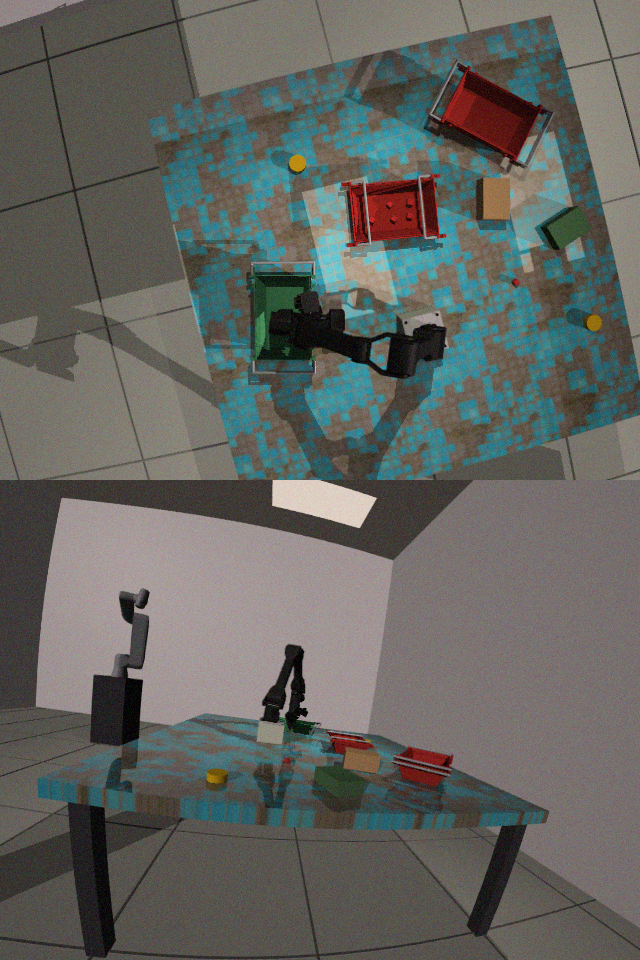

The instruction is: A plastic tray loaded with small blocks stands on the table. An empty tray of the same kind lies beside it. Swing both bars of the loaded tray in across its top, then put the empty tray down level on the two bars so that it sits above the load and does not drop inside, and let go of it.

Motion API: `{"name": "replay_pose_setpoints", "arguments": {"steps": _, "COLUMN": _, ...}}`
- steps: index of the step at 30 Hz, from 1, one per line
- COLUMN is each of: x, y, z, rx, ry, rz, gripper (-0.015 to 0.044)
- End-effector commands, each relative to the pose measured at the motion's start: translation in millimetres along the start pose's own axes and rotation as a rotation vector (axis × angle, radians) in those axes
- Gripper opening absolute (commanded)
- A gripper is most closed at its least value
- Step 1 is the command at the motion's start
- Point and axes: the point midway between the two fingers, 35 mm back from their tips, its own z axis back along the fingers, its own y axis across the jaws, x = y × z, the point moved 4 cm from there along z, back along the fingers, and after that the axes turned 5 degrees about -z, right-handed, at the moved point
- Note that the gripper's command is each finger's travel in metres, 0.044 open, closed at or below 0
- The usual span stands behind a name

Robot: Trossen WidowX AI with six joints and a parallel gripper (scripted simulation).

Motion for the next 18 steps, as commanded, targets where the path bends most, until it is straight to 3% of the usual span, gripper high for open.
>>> {"name": "replay_pose_setpoints", "arguments": {"steps": 1, "x": 0.4, "y": -0.9, "z": -7.9, "rx": -0.002, "ry": -0.004, "rz": 0.003, "gripper": 0.0440}}
{"name": "replay_pose_setpoints", "arguments": {"steps": 6, "x": 0.4, "y": -0.9, "z": -7.9, "rx": -0.002, "ry": -0.004, "rz": 0.003, "gripper": 0.0440}}
{"name": "replay_pose_setpoints", "arguments": {"steps": 18, "x": 0.4, "y": -0.9, "z": -7.9, "rx": -0.002, "ry": -0.004, "rz": 0.003, "gripper": 0.0264}}
